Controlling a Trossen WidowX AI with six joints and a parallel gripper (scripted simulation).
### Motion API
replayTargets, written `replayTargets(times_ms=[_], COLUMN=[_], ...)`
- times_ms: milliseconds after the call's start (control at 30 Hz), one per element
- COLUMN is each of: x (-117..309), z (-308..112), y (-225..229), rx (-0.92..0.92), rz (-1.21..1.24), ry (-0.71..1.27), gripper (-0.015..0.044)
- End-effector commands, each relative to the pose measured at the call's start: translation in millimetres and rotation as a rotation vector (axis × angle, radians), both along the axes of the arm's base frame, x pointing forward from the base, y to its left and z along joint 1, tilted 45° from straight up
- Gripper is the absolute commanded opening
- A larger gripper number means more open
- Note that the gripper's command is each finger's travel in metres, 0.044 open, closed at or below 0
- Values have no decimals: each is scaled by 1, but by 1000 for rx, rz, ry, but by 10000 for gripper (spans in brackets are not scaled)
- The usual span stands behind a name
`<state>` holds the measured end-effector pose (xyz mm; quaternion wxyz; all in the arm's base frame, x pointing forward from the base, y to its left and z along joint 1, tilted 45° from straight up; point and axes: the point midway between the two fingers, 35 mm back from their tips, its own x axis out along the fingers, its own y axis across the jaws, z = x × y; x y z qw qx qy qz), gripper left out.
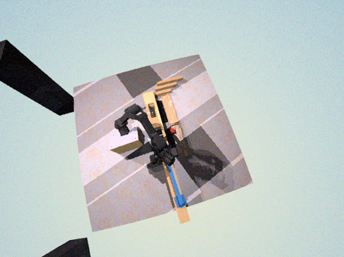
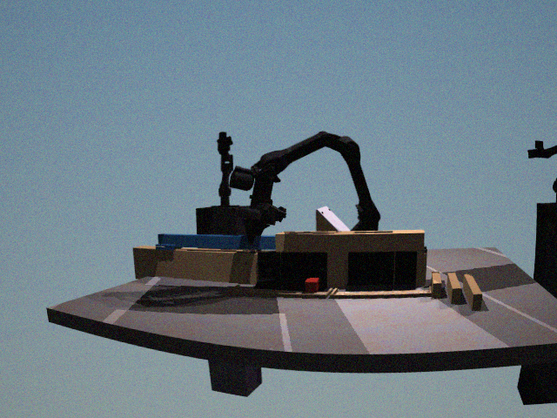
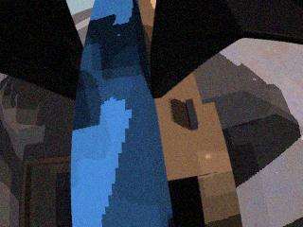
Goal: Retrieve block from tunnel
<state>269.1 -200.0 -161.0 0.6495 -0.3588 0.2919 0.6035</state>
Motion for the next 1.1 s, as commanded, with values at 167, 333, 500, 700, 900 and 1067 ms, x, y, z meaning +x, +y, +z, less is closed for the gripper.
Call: replayTargets(times_ms=[167,333,500,700,900,1067], x=[3,0,1,3,4,3], z=[-18,-7,-2,17,38,53], y=[-12,-8,-13,-31,-6,6], rx=[-22,-3,-7,-19,-15,-18], rz=[-7,-5,-5,-7,-8,-7], ry=[-15,-5,-6,-12,-10,-12], gripper=[0,131,262,420,440,440])
